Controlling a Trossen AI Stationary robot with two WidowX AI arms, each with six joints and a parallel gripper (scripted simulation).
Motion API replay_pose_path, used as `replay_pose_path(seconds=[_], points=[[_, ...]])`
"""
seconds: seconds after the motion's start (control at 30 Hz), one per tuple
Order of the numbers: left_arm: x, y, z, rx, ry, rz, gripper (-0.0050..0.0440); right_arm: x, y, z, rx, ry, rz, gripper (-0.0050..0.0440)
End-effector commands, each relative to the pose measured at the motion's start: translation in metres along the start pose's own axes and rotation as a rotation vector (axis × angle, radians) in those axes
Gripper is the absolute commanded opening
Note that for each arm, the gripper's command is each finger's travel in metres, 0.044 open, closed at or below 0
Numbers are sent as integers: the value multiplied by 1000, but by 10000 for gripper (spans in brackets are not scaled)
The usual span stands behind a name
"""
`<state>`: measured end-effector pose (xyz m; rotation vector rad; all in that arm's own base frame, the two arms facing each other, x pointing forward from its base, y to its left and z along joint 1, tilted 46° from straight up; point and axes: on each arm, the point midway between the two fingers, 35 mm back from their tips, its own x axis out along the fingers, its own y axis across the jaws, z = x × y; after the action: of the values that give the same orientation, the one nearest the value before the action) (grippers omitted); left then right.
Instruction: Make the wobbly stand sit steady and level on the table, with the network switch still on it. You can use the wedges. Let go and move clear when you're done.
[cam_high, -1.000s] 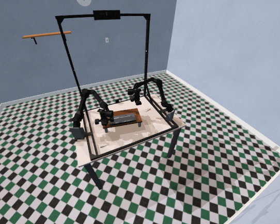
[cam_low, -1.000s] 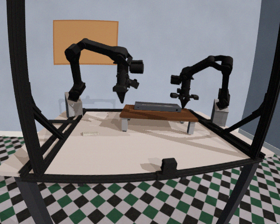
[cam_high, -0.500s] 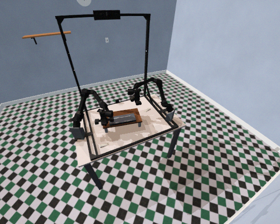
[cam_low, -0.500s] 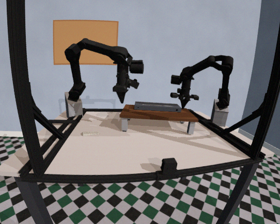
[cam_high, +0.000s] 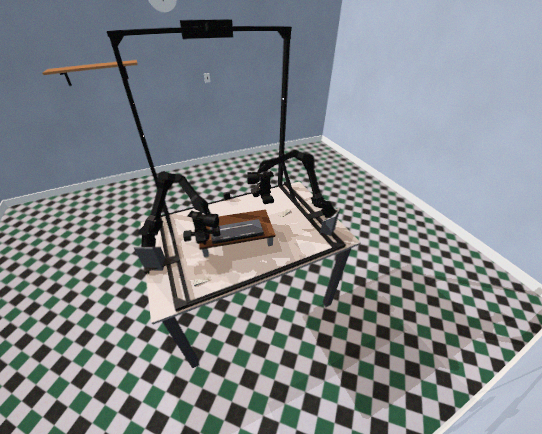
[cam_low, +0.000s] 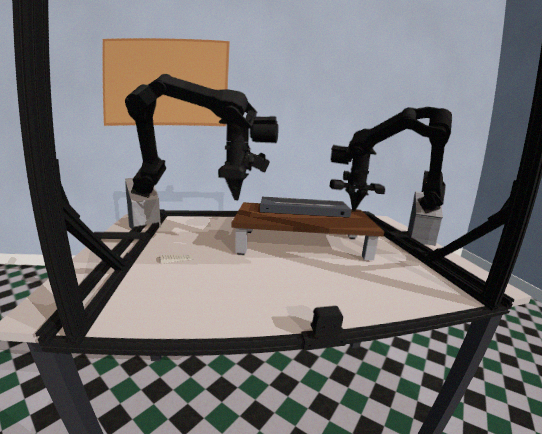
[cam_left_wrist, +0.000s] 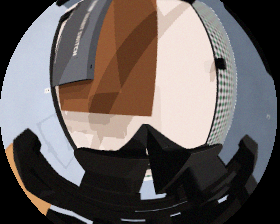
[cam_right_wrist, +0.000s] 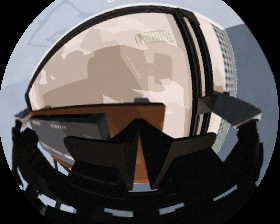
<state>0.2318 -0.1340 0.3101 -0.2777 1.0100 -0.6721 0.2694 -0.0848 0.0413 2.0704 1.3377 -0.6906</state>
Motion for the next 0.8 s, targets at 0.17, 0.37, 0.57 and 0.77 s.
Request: replay_pose_path(seconds=[0.17,0.37,0.57,0.77], points=[[0,0,0,0,0,0,0,10,-1,0,-15,0,-21,0],[0,0,0,0,0,0,0,10,-1,0,-15,0,-21,0],[0,0,0,0,0,0,0,-60,0,0,0,0,0,0],[0,0,0,0,0,0,0,-60,0,0,0,0,0,0]])
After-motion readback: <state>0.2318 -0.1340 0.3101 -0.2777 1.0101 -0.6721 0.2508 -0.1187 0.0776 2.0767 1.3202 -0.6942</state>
